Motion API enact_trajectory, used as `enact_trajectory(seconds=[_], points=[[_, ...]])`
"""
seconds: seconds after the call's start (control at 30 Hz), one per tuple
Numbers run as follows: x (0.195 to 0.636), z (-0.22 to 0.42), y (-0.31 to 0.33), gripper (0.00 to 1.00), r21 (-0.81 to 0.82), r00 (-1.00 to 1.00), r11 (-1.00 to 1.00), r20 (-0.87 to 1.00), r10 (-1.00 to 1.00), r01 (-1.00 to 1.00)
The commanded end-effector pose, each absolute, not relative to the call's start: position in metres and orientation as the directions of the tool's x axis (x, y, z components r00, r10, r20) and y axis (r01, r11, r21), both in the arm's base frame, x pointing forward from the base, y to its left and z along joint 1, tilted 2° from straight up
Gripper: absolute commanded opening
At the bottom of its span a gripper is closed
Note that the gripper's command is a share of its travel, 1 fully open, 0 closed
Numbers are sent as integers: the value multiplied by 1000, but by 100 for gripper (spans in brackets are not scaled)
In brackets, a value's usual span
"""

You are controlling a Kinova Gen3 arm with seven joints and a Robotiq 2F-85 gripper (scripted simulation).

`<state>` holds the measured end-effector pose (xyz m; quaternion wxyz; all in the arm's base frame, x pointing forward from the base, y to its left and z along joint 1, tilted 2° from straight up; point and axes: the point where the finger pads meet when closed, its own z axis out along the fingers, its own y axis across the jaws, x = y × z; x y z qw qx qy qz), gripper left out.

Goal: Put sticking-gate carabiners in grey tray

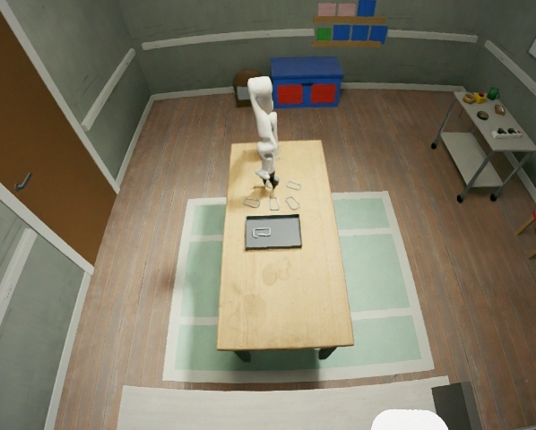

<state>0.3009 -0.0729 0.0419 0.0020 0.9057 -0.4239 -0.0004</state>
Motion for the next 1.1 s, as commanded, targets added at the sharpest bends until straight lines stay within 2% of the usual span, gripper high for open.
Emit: enact_trajectory(seconds=[0.0, 0.27, 0.3, 0.83, 0.87, 1.07], points=[[311, 71, -77, 0, -22, 635, -635, 28, -772, -772], [311, 71, -77, 0, -22, 635, -635, 28, -772, -772], [310, 105, -77, 0, -15, 639, -639, 18, -769, -769], [310, 105, -77, 0, -15, 639, -639, 18, -769, -769], [379, 106, -78, 0, -13, 640, -640, 14, -768, -768], [394, 107, -79, 0, -13, 640, -640, 14, -768, -768]])
